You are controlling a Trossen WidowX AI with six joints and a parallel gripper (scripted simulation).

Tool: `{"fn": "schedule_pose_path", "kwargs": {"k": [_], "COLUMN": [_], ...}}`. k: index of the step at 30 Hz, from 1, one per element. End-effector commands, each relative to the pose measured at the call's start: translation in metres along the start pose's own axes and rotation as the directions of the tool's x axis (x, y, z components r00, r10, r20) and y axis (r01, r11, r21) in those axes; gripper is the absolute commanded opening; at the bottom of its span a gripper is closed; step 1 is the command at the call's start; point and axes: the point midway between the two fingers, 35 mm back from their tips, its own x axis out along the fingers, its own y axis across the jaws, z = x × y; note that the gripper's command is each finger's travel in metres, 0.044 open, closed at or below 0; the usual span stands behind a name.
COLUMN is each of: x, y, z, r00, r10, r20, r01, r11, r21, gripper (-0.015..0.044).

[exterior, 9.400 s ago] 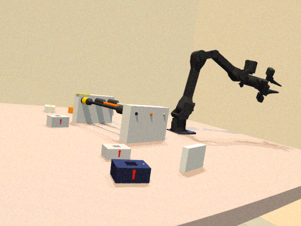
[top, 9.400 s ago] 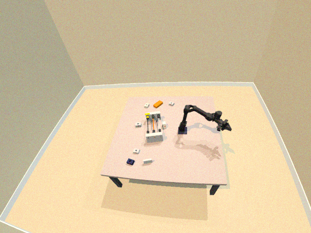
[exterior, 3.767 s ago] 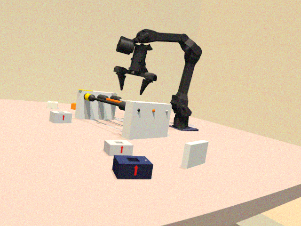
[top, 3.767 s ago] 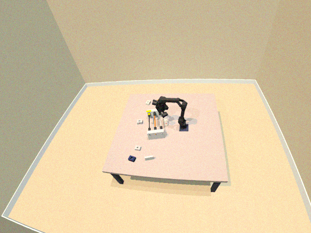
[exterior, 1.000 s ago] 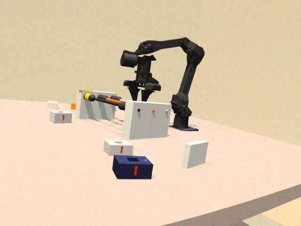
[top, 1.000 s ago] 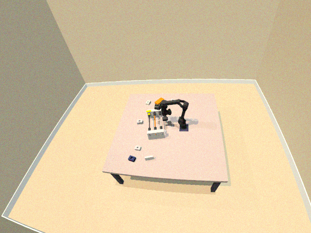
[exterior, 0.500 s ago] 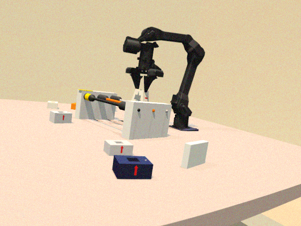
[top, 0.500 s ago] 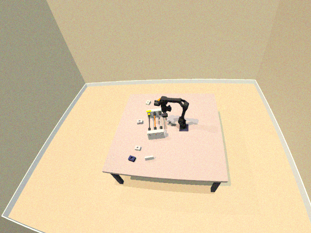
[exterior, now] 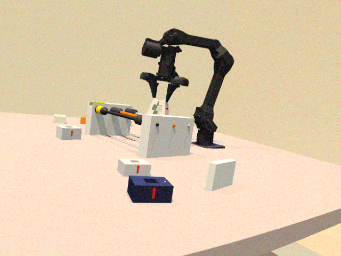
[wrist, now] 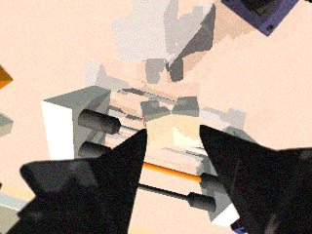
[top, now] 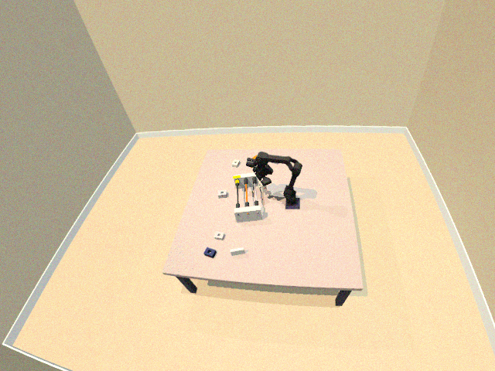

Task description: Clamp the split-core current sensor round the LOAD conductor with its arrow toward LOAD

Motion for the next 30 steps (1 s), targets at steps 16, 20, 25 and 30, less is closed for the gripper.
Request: {"fn": "schedule_pose_path", "kwargs": {"k": [16,20,25,30], "x": [-0.013,-0.016,-0.018,-0.021], "y": [0.001,0.001,0.004,0.015], "z": [-0.001,-0.001,-0.006,-0.024], "r00": [0.994,0.991,0.989,0.987], "r10": [0.043,0.052,0.058,0.063], "r20": [-0.105,-0.125,-0.137,-0.144], "r01": [-0.096,-0.124,-0.140,-0.152], "r11": [0.808,0.723,0.666,0.628], "r21": [-0.581,-0.680,-0.732,-0.763], "gripper": [0.0000,0.0000,0.0000,0.0000]}}
